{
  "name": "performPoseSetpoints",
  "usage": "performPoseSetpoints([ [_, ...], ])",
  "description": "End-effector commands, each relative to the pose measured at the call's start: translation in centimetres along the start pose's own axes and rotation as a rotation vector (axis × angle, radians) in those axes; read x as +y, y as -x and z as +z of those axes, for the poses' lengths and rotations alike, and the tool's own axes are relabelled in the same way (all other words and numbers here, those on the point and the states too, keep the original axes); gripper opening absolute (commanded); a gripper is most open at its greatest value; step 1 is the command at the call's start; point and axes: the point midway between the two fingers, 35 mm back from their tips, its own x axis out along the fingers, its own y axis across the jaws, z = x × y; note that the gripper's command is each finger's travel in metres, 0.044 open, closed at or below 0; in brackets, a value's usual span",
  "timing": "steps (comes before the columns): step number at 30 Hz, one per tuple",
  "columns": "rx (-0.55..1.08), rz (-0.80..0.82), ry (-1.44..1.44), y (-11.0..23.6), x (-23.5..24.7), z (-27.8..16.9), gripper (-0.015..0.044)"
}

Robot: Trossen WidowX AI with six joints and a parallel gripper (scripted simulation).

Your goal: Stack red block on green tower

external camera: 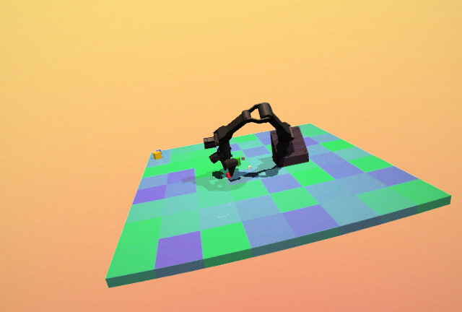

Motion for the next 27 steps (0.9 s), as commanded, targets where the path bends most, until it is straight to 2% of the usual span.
performPoseSetpoints([
  [1,0.007,0.007,-0.009,-0.89,0.03,-0.29,0.0440],
  [22,0.006,0.007,-0.009,-1.53,0.07,-0.32,0.0440],
  [27,0.006,0.007,-0.009,-1.53,0.07,-0.32,0.0309],
])
